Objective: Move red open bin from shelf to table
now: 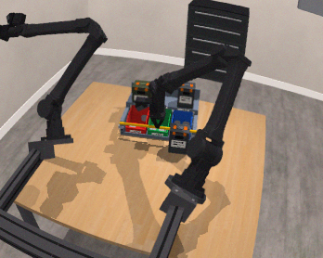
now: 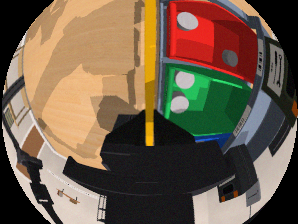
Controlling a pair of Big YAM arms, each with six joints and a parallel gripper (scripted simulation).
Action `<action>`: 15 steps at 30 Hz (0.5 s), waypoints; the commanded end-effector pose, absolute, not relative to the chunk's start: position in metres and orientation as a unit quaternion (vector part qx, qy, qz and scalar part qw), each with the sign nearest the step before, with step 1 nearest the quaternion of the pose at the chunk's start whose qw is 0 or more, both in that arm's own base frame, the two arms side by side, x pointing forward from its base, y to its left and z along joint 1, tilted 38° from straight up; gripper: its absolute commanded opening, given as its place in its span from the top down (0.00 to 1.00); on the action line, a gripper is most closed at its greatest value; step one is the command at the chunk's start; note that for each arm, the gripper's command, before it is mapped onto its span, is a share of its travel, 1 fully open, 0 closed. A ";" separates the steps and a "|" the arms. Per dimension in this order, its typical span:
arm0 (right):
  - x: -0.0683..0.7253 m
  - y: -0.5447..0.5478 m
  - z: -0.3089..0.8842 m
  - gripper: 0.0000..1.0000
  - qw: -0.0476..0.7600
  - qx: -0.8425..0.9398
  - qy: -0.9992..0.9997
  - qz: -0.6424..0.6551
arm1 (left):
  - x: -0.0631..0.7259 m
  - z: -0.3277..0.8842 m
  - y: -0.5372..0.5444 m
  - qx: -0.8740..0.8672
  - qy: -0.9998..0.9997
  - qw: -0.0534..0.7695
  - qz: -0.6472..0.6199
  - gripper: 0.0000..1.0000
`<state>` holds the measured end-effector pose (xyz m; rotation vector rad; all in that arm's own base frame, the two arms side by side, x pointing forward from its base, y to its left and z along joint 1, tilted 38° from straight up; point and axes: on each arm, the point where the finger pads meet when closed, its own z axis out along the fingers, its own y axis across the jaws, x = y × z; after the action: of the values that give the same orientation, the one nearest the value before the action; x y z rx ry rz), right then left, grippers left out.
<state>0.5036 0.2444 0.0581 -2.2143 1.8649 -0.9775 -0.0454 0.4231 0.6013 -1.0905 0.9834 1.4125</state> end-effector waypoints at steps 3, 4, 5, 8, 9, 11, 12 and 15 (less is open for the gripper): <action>0.502 0.272 0.103 1.00 0.081 -0.720 0.606 -0.328 | -0.048 0.639 0.409 -0.444 0.394 0.534 0.602 0.00; 0.502 0.273 0.104 1.00 0.081 -0.720 0.606 -0.327 | -0.048 0.639 0.409 -0.444 0.394 0.534 0.602 0.00; 0.501 0.273 0.105 1.00 0.081 -0.720 0.606 -0.327 | -0.048 0.639 0.409 -0.444 0.394 0.534 0.602 0.00; 0.500 0.274 0.106 1.00 0.081 -0.720 0.606 -0.327 | -0.048 0.639 0.409 -0.444 0.394 0.534 0.602 0.00; 0.500 0.274 0.107 1.00 0.081 -0.720 0.606 -0.327 | -0.048 0.639 0.409 -0.444 0.394 0.534 0.602 0.00; 0.498 0.275 0.109 1.00 0.081 -0.720 0.606 -0.327 | -0.048 0.639 0.409 -0.444 0.394 0.534 0.602 0.00; 0.498 0.275 0.110 1.00 0.081 -0.720 0.606 -0.327 | -0.048 0.639 0.409 -0.444 0.394 0.534 0.602 0.00; 0.495 0.276 0.113 1.00 0.082 -0.720 0.606 -0.327 | -0.048 0.639 0.409 -0.444 0.394 0.534 0.602 0.00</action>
<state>0.4941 0.2490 0.0707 -2.2160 1.8642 -0.9780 -0.0454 0.4231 0.6013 -1.0905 0.9834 1.4125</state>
